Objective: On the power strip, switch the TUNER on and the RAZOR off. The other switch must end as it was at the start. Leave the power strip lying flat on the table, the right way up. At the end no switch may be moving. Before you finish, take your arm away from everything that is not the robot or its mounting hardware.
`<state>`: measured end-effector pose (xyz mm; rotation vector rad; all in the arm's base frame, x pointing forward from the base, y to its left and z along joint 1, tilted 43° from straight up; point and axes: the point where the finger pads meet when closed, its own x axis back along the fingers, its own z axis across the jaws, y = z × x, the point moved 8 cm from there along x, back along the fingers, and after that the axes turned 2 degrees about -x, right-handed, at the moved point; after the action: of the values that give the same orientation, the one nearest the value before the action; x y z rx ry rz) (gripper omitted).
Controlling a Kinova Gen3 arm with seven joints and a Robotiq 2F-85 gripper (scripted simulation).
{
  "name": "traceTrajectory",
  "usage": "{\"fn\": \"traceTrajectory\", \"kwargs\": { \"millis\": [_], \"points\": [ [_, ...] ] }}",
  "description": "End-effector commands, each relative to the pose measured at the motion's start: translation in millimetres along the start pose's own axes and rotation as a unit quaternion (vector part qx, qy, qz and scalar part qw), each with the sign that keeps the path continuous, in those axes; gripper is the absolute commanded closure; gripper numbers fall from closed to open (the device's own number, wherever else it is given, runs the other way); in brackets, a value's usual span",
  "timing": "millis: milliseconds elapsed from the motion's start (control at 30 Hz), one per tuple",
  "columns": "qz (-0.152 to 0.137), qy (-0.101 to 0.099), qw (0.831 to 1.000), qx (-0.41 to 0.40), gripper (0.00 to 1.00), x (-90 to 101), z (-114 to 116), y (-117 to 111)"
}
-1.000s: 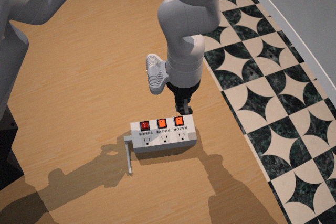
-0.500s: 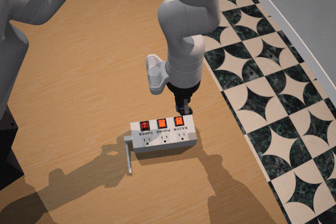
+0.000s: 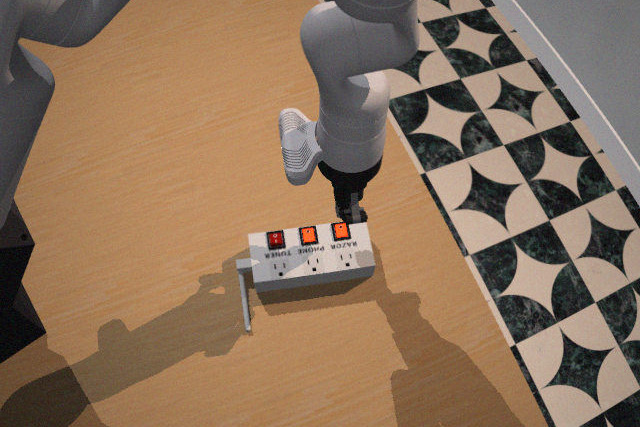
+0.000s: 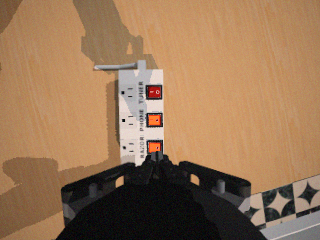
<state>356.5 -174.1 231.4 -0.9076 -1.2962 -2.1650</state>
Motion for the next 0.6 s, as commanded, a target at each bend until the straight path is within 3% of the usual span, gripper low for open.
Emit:
{"fn": "traceTrajectory", "kwargs": {
  "millis": [0,567],
  "points": [
    [0.002,0.005,1.0,-0.001,1.0,-4.2,2.3,-1.1],
    [0.001,0.005,1.0,-0.001,1.0,-25.1,2.6,-1.7]
  ]
}}
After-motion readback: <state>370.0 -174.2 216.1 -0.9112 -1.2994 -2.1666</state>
